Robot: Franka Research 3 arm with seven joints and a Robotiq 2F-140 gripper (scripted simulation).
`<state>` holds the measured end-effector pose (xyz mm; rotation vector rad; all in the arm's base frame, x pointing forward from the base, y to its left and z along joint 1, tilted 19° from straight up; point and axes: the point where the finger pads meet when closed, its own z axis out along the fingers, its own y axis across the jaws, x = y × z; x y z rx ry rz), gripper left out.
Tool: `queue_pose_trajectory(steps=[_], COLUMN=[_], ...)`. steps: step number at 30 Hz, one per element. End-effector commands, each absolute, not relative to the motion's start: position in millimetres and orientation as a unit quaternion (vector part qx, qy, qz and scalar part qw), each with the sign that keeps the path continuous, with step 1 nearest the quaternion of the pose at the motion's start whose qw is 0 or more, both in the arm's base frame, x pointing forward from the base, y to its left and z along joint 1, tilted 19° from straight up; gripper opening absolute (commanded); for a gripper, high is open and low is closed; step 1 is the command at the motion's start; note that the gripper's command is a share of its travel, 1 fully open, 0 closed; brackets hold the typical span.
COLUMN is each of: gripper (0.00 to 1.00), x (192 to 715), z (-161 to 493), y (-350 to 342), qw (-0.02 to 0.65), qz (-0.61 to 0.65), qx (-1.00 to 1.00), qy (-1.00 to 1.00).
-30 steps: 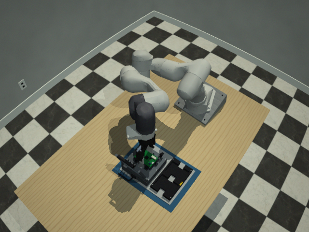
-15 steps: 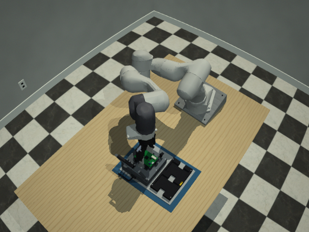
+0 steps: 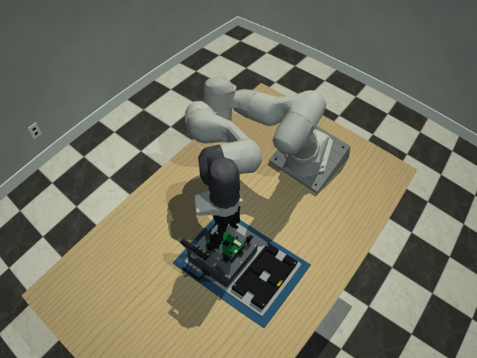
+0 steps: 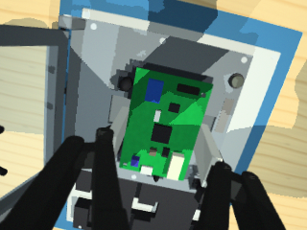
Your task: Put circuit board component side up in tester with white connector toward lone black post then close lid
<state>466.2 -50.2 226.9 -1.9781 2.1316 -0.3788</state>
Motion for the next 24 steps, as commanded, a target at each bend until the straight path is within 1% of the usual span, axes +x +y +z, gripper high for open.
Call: queue_pose_trajectory(steps=[1, 24], gripper=[0.46, 0.46], x=[467.8, 468.8], z=[226.2, 223.1], y=[-51.5, -51.7], qw=[0.105, 0.105], qz=[-0.13, -0.13], qx=[-0.671, -0.671], qy=[0.723, 0.723])
